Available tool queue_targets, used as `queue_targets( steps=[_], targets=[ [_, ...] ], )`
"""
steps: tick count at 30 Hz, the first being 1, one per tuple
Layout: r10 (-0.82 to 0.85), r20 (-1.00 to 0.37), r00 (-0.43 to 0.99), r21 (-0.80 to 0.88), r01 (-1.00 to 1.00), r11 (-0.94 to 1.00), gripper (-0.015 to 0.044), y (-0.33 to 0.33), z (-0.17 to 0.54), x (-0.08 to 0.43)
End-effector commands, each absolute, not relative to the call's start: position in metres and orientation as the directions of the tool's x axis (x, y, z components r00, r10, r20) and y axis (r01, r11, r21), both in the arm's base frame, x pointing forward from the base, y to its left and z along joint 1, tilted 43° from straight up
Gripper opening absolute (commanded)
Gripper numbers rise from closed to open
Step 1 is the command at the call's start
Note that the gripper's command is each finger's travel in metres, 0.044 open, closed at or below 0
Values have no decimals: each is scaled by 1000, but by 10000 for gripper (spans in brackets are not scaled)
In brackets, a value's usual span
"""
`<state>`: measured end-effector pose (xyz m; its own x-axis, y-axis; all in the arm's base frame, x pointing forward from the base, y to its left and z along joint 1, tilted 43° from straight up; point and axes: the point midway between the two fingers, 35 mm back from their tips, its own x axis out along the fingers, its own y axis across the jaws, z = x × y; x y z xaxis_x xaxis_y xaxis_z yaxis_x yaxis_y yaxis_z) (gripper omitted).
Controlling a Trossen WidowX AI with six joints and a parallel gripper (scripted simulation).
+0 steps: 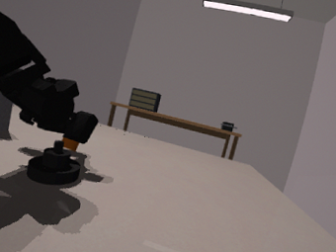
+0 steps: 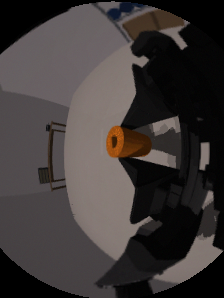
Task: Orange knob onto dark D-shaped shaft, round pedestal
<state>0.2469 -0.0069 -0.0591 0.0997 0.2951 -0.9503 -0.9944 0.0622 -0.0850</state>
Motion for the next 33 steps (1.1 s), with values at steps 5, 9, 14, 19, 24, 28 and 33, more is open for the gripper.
queue_targets(
  steps=[5,9,14,19,24,28,33],
  targets=[
    [333,-938,100,-83,-995,63,179,-11,-58,246],
    [332,-938,99,-83,-995,63,205,-10,-58,246],
    [332,-938,99,-83,-995,63,260,-10,-58,246],
    [332,-938,99,-83,-995,63,260,-10,-58,246],
    [332,-938,99,-83,-995,63,260,-10,-58,246],
    [332,-938,99,-83,-995,63,260,-10,-58,246],
    [332,-938,99,-83,-995,63,260,-10,-58,246]
  ],
)
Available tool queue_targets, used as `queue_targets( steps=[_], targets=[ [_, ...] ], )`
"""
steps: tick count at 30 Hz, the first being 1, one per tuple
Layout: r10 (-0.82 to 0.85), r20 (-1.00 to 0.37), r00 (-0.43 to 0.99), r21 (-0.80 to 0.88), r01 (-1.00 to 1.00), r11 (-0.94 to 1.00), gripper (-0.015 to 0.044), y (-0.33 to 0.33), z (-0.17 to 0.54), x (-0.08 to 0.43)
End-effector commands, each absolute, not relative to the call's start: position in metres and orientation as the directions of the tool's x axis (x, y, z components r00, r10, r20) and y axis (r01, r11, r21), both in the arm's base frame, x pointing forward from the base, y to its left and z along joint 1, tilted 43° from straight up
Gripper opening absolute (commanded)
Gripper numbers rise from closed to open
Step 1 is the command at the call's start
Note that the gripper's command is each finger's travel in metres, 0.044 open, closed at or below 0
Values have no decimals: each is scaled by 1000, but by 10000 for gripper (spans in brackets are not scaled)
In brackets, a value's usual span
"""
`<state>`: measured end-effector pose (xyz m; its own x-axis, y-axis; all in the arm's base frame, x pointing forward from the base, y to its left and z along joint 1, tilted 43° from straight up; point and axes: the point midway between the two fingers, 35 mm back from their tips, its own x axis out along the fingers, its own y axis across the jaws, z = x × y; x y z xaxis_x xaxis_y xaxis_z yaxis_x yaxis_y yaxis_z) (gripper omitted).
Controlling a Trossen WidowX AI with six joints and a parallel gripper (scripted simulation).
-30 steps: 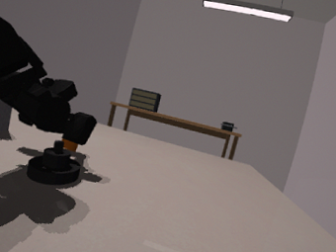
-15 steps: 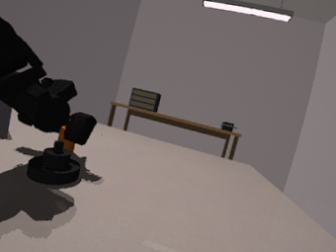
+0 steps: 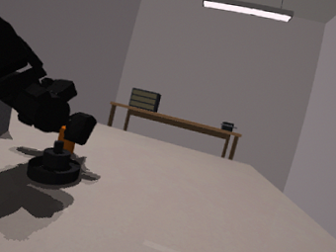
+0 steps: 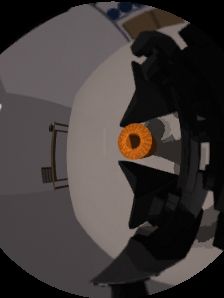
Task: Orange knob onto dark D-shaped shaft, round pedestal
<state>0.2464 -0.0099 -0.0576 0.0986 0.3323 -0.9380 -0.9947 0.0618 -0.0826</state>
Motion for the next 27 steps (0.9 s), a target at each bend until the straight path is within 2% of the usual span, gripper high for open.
queue_targets(
  steps=[1,2,9,16,22,27],
  targets=[
    [332,-938,99,-83,-995,63,260,-10,-58,246],
    [332,-938,99,-83,-995,63,260,-10,-58,246],
    [332,-938,99,-83,-995,63,440,-10,-58,246],
    [332,-938,99,-83,-995,63,440,-8,-56,247],
    [334,-937,100,-84,-995,62,440,40,-5,247],
    [325,-941,91,-74,-995,64,440,46,0,245]
  ],
)
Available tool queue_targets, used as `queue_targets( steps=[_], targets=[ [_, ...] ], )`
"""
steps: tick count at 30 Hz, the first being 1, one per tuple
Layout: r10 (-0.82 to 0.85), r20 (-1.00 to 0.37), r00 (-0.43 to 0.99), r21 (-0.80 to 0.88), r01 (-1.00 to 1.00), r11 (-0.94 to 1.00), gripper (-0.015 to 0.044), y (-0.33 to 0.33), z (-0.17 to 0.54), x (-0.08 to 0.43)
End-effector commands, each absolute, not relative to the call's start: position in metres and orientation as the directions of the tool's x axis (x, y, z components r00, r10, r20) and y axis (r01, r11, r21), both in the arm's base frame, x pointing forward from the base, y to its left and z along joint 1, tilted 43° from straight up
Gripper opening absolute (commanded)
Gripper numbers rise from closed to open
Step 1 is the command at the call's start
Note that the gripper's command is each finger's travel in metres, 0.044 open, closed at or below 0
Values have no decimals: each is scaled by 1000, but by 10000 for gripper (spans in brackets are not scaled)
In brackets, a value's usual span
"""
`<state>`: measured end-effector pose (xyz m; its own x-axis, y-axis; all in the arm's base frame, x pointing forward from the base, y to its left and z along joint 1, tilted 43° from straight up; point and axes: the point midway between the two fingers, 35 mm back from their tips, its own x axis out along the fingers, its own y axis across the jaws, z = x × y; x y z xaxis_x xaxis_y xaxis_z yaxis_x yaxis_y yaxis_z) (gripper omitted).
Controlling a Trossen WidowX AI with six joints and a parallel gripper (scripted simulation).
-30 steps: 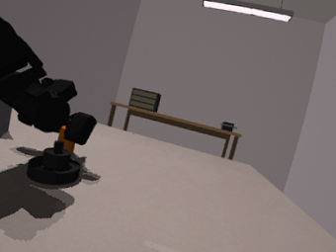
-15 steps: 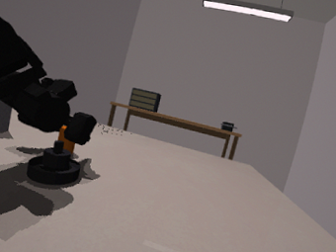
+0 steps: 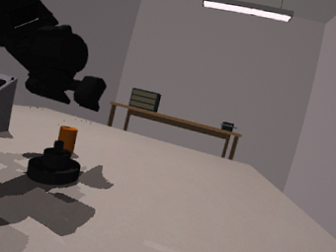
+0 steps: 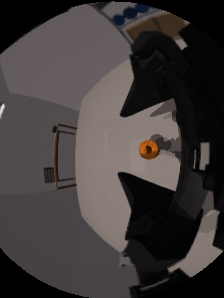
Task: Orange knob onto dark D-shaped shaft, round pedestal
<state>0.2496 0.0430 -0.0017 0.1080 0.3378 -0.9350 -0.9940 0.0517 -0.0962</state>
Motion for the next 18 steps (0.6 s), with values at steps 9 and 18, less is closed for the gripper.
queue_targets(
  steps=[9,18],
  targets=[
    [-350,-927,-132,81,-984,157,440,51,-6,233],
    [-676,-736,23,-86,-994,61,440,66,15,245]
  ],
)
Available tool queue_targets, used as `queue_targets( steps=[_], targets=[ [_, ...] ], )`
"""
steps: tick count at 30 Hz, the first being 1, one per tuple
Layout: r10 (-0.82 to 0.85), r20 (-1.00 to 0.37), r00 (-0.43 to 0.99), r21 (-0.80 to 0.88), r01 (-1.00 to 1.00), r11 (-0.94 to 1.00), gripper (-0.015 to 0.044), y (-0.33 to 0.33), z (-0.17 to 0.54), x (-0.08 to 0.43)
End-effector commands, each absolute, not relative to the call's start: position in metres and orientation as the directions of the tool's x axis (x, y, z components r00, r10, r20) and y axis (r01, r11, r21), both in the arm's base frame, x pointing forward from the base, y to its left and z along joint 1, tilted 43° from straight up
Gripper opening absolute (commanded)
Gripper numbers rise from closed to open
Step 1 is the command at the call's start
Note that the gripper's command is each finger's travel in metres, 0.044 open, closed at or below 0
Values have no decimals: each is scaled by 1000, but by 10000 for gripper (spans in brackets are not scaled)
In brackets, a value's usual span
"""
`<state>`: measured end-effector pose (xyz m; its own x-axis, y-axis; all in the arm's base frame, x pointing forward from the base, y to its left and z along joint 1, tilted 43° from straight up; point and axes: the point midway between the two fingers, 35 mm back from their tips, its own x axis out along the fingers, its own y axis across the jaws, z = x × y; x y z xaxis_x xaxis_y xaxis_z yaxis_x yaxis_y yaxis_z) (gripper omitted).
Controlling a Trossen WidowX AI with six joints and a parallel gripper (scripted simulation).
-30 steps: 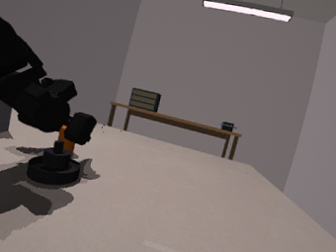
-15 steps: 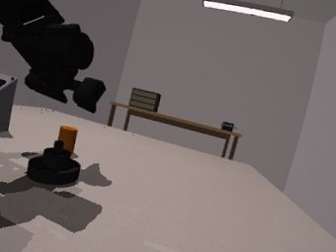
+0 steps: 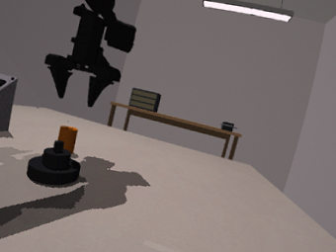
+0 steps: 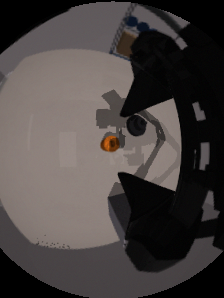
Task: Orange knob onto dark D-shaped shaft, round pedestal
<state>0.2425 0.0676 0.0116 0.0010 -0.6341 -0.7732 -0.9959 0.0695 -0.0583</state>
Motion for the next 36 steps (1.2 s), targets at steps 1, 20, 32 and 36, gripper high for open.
queue_targets(
  steps=[1,20,32,36],
  targets=[
    [-676,-736,23,-86,-994,61,440,66,15,245],
    [-676,-736,23,-645,-326,691,440,66,15,245],
    [-676,-736,23,-670,111,734,440,66,15,245],
    [-676,-736,23,-670,111,734,440,66,15,245]
  ],
)
